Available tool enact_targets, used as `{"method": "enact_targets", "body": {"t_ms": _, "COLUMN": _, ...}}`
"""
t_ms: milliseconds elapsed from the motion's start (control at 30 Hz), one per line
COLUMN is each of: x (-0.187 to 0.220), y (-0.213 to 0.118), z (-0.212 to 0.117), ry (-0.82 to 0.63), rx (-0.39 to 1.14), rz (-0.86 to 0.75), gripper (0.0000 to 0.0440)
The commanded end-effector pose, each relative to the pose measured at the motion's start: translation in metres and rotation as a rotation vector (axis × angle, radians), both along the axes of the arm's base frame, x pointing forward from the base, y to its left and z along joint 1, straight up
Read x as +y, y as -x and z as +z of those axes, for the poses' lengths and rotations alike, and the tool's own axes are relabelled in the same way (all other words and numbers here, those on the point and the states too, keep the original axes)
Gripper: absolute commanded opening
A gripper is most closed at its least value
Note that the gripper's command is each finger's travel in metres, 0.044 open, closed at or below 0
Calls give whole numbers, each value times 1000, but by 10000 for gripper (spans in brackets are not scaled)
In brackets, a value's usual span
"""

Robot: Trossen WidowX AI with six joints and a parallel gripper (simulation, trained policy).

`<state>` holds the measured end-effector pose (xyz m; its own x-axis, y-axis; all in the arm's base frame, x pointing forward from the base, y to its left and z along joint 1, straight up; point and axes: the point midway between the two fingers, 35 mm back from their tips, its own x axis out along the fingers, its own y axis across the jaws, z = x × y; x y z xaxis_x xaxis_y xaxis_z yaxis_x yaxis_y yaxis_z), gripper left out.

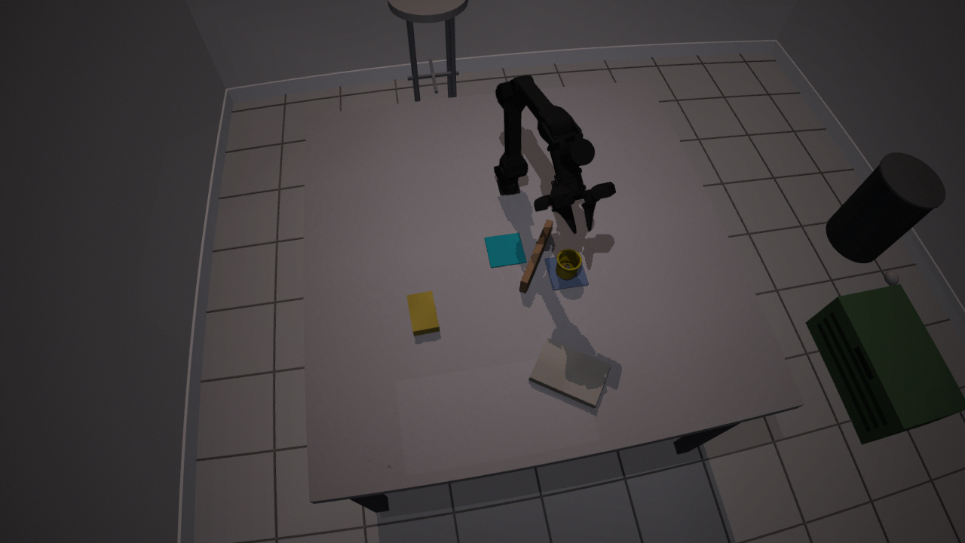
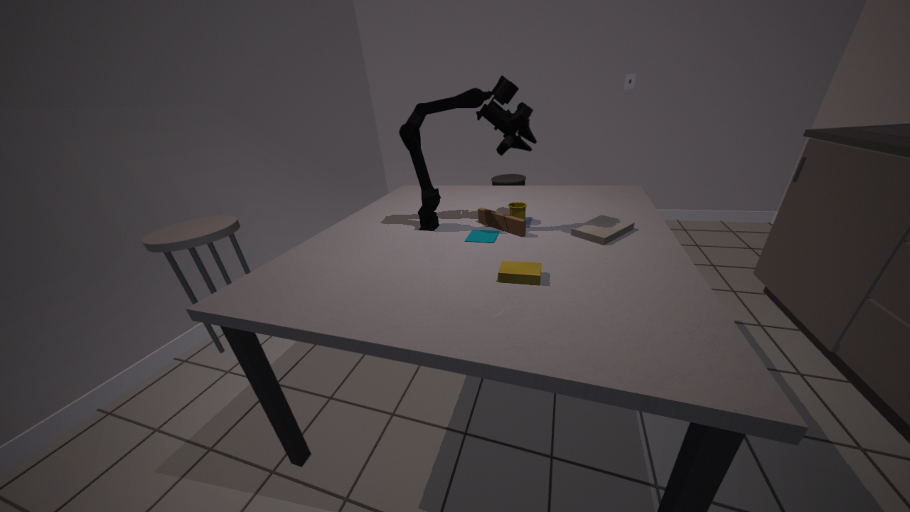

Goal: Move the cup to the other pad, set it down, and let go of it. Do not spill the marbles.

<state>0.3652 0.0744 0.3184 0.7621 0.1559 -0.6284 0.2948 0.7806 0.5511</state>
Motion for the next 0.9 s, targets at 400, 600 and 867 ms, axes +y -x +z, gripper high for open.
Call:
{"method": "enact_targets", "body": {"t_ms": 400, "x": 16, "y": 0, "z": -27, "ry": -90, "rx": 253, "rz": -96, "gripper": 152}}
{"method": "enact_targets", "body": {"t_ms": 600, "x": 19, "y": 2, "z": -40, "ry": -96, "rx": 344, "rz": -135, "gripper": 143}}
{"method": "enact_targets", "body": {"t_ms": 867, "x": 19, "y": 6, "z": -60, "ry": -74, "rx": 465, "rz": -181, "gripper": 143}}
